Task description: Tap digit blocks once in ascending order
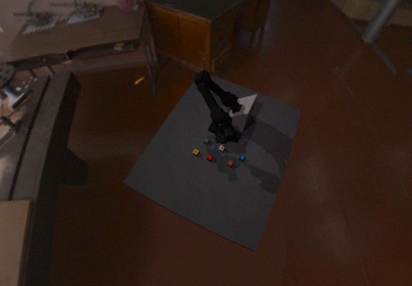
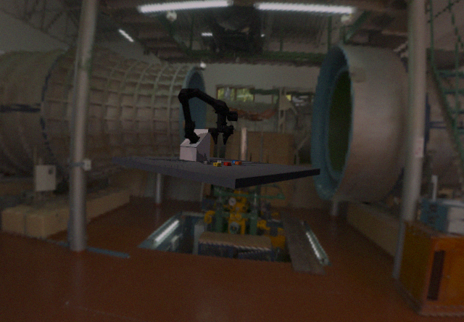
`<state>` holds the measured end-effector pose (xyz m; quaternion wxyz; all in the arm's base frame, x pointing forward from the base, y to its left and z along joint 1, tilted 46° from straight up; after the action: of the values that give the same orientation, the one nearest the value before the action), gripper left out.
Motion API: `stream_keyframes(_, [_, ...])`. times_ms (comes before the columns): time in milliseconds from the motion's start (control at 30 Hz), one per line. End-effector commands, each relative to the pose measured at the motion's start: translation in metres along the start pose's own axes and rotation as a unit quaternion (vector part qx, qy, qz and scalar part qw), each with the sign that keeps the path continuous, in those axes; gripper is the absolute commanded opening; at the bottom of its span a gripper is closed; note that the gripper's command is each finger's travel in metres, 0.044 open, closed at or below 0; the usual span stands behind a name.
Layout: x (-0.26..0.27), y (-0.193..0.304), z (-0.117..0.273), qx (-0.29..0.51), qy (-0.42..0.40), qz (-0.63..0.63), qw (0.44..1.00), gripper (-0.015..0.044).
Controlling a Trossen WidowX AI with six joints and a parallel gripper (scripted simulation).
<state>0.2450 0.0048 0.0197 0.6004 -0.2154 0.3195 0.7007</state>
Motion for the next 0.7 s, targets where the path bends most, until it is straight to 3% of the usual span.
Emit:
stream_keyframes(0, [0.001, 0.0, 0.0, 0.0, -0.002, -0.003, 1.0, 0.04])
stream_keyframes(167, [0.008, -0.005, 0.001, -0.002, -0.003, -0.005, 1.0, 0.04])
stream_keyframes(533, [0.143, -0.054, 0.004, -0.004, -0.008, -0.006, 1.0, 0.04])
stream_keyframes(667, [0.152, -0.055, 0.003, -0.003, -0.007, -0.004, 1.0, 0.04])
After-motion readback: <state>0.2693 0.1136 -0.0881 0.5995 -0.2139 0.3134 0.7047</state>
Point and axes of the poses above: the point midway between the two fingers, 35 mm back from their tips, its own z axis back along the fingers, its own x axis across the jaws, y = z × x, the point moved 2 cm from there along z, back along the fingers, and after that the axes turned 15 degrees about z, right-handed, at the moved point
